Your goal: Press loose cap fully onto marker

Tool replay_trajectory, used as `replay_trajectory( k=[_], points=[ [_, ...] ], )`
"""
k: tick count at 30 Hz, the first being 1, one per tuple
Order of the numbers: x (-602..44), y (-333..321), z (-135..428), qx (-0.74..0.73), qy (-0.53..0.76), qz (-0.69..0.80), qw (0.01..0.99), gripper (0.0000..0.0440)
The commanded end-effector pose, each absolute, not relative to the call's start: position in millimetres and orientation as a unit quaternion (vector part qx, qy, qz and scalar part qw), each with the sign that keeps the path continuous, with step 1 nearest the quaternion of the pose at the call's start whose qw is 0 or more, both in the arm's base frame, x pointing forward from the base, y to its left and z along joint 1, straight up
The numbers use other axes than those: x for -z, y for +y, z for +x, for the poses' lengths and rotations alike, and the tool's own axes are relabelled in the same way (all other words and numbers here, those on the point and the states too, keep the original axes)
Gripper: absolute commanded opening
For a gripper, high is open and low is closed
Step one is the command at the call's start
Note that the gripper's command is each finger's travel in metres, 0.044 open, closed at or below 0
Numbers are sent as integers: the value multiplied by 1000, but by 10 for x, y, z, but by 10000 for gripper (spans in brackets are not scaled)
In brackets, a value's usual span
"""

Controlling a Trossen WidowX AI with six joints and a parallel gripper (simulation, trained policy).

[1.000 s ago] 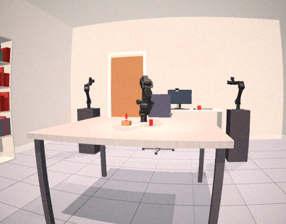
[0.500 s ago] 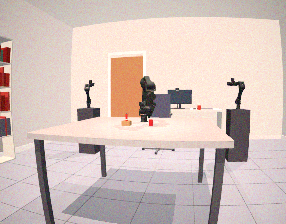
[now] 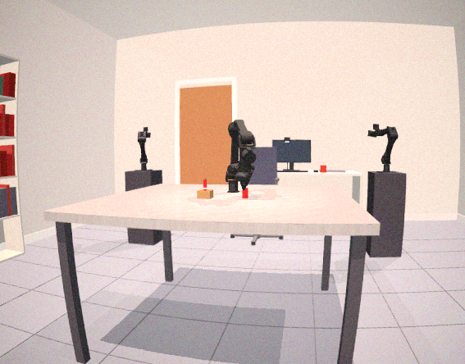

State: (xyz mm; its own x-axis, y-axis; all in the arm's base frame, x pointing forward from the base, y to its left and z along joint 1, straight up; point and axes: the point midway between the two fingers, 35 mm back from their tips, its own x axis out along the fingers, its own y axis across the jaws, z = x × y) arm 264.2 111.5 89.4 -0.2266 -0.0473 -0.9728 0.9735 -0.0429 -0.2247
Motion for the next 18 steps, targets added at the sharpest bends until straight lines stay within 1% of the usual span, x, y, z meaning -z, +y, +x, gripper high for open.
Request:
replay_trajectory(
  k=[1,9,13,16,18],
  points=[
    [-779,1128,2610,574,540,427,444,284],
    [-619,1127,2586,570,544,419,451,266],
    [-563,1120,2579,568,543,415,457,245],
    [-545,1114,2574,566,542,414,463,203],
    [-559,1110,2580,564,539,415,468,151]
  ],
)
